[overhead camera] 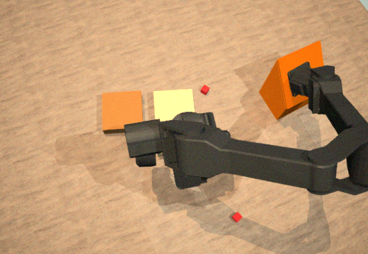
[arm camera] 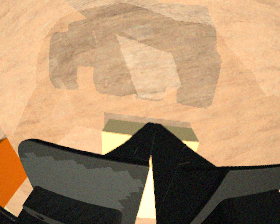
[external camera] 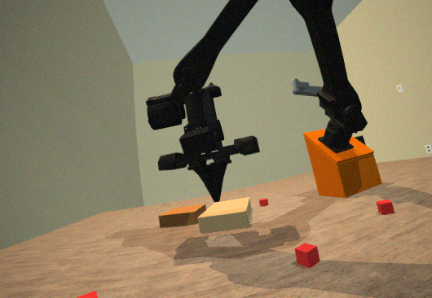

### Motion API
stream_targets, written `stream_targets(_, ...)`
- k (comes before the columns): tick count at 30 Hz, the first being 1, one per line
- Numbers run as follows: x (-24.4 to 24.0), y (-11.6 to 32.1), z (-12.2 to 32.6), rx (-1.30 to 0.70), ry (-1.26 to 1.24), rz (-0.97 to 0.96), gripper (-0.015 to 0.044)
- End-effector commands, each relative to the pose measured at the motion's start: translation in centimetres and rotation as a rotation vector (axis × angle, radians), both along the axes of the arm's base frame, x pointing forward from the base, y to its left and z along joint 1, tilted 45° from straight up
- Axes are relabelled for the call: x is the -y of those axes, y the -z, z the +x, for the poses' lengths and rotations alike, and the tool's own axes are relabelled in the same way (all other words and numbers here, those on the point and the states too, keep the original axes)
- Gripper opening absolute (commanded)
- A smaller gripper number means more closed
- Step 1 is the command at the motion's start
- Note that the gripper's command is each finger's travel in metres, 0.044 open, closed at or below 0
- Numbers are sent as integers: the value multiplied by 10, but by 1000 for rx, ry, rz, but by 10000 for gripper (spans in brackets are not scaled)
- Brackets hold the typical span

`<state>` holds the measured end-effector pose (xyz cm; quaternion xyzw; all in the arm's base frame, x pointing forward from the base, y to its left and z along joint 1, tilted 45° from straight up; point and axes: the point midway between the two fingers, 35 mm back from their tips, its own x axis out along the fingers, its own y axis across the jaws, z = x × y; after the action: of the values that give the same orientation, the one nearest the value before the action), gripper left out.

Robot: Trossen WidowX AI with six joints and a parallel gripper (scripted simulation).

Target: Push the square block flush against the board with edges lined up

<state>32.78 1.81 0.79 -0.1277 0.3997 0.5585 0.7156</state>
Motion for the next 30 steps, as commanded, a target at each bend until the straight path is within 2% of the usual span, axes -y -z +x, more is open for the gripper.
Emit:
stream_targets(1, 0, -2, 4, 24, -16, 1, 0)
stream_targets(7, -39, 37, 7, 24, -16, 4, 0)
stream_targets(30, -28, 47, 1, 24, -16, 2, 0)
